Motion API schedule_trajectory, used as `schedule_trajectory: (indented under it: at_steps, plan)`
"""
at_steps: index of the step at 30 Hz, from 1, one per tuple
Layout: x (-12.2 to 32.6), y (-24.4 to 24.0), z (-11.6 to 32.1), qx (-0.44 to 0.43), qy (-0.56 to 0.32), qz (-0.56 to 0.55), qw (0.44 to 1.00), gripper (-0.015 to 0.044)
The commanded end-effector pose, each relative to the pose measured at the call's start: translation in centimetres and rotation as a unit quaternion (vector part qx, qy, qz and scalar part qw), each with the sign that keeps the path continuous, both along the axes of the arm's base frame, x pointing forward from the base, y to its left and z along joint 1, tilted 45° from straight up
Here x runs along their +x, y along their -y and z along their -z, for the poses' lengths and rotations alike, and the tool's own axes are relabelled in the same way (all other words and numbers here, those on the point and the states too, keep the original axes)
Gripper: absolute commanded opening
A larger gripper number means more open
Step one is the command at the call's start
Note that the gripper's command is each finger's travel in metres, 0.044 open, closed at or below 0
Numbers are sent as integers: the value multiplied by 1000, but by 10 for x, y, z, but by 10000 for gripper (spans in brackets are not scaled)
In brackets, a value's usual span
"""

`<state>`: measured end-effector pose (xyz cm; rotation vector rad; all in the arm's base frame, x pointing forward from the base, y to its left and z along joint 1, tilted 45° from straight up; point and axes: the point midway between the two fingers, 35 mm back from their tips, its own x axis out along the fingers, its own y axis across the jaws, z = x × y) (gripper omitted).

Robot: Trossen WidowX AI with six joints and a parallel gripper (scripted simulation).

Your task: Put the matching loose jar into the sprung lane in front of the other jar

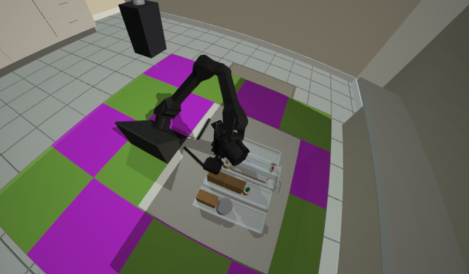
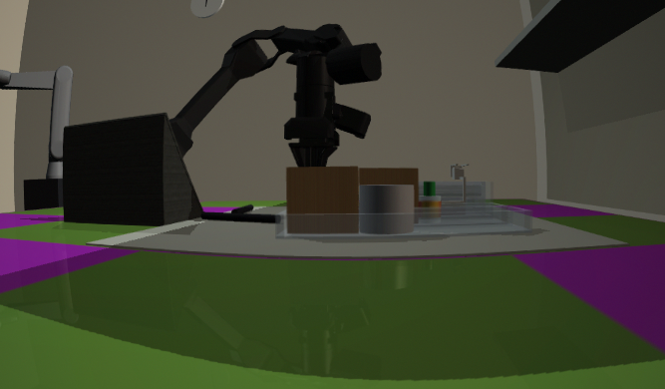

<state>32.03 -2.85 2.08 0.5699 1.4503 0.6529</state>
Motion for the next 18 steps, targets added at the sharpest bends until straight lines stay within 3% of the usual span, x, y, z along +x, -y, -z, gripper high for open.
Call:
schedule_trajectory:
  at_steps: [1, 18]
  plan:
    - [2, 8, -7, -4, 6, 0, 1000, 277]
    - [-39, 13, -4, -5, 5, 0, 1000, 277]
